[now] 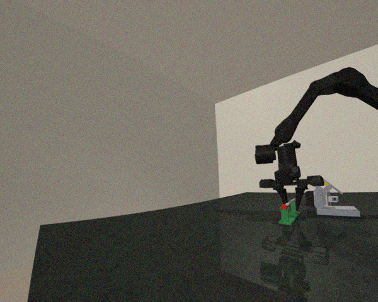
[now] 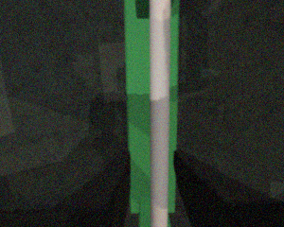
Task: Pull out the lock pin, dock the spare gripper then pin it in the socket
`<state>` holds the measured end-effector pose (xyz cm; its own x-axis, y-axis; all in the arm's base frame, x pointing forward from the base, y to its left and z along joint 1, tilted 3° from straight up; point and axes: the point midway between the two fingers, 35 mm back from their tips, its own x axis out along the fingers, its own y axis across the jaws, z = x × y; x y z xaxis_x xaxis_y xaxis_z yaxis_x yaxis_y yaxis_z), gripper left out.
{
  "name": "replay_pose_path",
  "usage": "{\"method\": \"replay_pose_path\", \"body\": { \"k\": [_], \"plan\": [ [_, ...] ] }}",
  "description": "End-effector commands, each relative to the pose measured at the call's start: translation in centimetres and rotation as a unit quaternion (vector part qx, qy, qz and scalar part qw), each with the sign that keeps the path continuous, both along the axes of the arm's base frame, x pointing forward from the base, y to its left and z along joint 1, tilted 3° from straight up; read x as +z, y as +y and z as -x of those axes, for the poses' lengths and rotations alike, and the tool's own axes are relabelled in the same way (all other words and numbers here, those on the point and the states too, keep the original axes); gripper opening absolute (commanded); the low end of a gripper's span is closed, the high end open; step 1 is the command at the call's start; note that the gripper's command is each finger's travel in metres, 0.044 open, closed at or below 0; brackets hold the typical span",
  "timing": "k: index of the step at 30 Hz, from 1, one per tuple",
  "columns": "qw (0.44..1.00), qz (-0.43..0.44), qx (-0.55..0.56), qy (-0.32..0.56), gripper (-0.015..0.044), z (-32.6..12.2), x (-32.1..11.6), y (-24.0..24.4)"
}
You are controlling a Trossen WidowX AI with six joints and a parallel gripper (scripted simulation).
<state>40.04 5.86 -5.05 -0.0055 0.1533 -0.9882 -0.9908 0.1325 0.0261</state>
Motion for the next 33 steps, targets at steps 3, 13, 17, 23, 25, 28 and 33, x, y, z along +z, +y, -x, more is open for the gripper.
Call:
{"method": "replay_pose_path", "body": {
  "k": [3, 13, 17, 23, 25, 28, 33],
  "plan": [
    [1.0, 0.0, 0.0, 0.0, 0.0262, 0.0, 0.0, 0.0],
    [1.0, 0.001, 0.0, 0.008, 0.044, 0.3, 1.9, -0.1],
    [1.0, 0.001, -0.001, 0.011, 0.044, 0.5, 2.8, -0.2],
    [1.0, 0.002, -0.001, 0.017, 0.044, 0.7, 4.2, -0.2],
    [1.0, 0.002, -0.002, 0.019, 0.044, 0.8, 4.6, -0.2],
    [1.0, 0.002, -0.002, 0.022, 0.044, 0.9, 5.3, -0.3],
    [1.0, 0.002, -0.002, 0.026, 0.044, 1.0, 6.4, -0.3]
  ]
}}
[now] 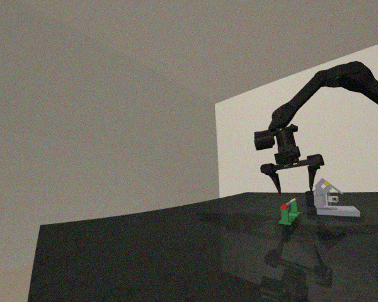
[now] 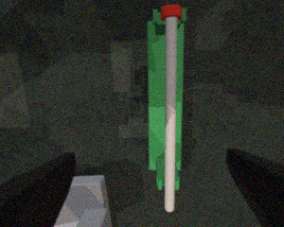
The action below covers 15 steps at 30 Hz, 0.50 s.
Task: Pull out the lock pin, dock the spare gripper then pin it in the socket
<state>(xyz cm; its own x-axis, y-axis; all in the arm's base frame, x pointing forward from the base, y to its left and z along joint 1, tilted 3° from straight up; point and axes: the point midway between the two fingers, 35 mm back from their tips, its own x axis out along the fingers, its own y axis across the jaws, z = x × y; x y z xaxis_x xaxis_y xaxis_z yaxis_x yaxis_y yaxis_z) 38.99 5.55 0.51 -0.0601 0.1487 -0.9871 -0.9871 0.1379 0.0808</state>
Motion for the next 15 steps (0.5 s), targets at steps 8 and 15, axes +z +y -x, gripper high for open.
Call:
{"method": "replay_pose_path", "body": {
  "k": [8, 15],
  "plan": [
    [1.0, 0.001, -0.001, 0.006, 0.044, 0.2, 2.6, -0.1],
    [1.0, 0.001, -0.001, 0.012, 0.044, 0.3, 3.1, -0.1]
  ]
}}
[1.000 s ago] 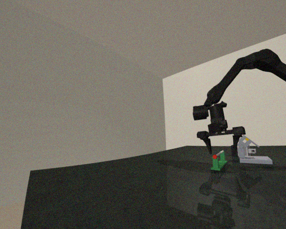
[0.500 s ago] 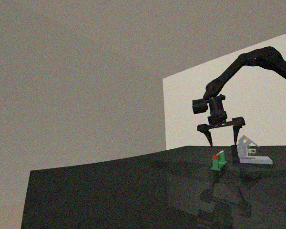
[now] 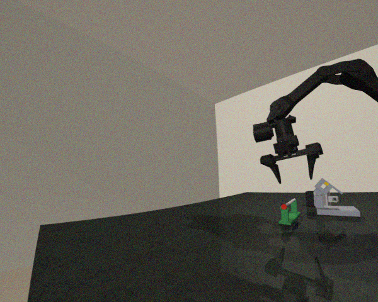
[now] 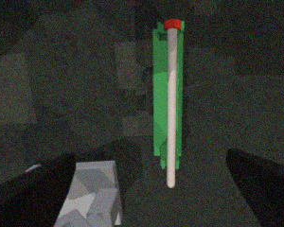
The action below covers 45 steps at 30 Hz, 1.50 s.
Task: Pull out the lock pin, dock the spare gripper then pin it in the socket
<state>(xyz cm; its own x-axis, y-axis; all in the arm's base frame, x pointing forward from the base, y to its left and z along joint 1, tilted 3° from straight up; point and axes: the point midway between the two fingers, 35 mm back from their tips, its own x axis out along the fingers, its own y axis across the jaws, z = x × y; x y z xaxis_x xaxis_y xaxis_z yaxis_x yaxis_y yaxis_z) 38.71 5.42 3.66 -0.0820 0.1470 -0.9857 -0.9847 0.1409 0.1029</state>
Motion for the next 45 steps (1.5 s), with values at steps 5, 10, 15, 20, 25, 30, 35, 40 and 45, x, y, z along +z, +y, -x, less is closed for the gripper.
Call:
{"method": "replay_pose_path", "body": {
  "k": [5, 10, 15, 20, 25, 30, 35, 40, 45],
  "plan": [
    [1.0, 0.0, 0.0, 0.001, 0.044, -0.1, 2.4, -0.1],
    [1.0, 0.0, 0.0, 0.001, 0.044, 0.1, 5.8, -0.2],
    [0.995, 0.013, -0.101, 0.008, 0.044, 0.1, 4.9, -2.8],
    [0.904, 0.048, -0.424, 0.024, 0.044, 2.2, 4.0, -11.5],
    [0.742, 0.067, -0.666, 0.034, 0.044, 5.5, 3.3, -18.1],
    [0.623, 0.073, -0.778, 0.037, 0.044, 8.0, 2.8, -21.3],
    [0.623, 0.073, -0.778, 0.037, 0.044, 7.7, 2.8, -21.6],
    [0.623, 0.073, -0.778, 0.037, 0.044, 7.6, 1.4, -21.6],
    [0.623, 0.073, -0.778, 0.037, 0.044, 7.5, -2.8, -21.6]
  ]
}}
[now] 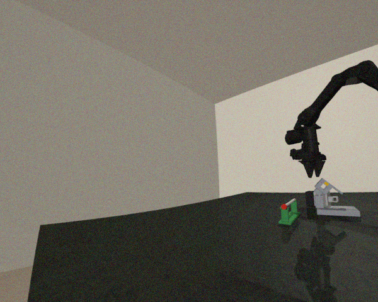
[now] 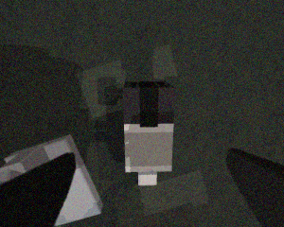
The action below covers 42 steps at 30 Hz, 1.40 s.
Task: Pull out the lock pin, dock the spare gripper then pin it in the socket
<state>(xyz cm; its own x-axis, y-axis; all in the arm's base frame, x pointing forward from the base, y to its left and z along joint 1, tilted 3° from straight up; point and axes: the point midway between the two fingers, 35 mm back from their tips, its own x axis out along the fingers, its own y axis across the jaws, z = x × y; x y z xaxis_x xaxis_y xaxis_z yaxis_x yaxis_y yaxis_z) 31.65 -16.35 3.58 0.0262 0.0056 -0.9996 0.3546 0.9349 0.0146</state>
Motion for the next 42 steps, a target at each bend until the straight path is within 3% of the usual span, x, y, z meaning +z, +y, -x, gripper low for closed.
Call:
{"method": "replay_pose_path", "body": {
  "k": [1, 42],
  "plan": [
    [1.0, -0.004, -0.003, 0.013, 0.044, 0.4, -3.5, 0.2],
    [1.0, -0.005, -0.003, 0.013, 0.044, 0.5, -10.1, 0.1]
  ]
}}
